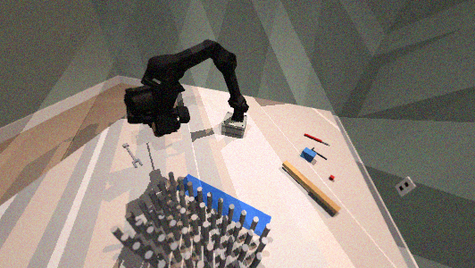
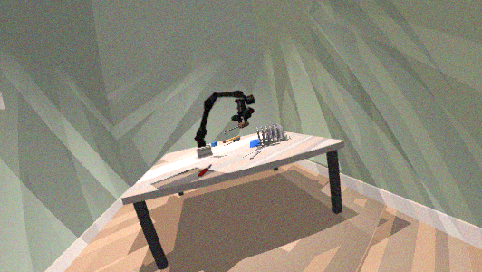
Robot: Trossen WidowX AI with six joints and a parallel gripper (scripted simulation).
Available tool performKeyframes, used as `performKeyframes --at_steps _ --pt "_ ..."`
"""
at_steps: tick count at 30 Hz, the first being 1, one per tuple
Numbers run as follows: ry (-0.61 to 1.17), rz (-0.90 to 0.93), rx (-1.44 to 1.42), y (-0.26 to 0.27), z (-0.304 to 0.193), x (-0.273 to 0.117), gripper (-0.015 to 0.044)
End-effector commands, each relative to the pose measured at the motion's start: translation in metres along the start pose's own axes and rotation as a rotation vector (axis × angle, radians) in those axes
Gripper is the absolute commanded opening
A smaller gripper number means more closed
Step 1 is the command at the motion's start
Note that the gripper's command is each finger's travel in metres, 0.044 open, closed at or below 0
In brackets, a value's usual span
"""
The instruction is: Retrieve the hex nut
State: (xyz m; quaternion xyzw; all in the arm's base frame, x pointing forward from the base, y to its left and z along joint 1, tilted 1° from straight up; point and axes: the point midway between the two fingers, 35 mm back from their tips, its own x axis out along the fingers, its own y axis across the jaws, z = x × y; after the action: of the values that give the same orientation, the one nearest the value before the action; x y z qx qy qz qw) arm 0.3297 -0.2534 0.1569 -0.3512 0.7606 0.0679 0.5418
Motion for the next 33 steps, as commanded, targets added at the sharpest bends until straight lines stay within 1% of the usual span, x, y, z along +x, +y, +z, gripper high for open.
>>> performKeyframes --at_steps 1,18,33 --pt "-0.040 -0.035 -0.094 0.010 0.014 -0.014 0.0000" --pt "-0.226 -0.225 -0.586 0.076 0.078 -0.075 0.0000" --pt "-0.365 -0.426 -1.004 0.147 0.111 -0.115 0.0000"
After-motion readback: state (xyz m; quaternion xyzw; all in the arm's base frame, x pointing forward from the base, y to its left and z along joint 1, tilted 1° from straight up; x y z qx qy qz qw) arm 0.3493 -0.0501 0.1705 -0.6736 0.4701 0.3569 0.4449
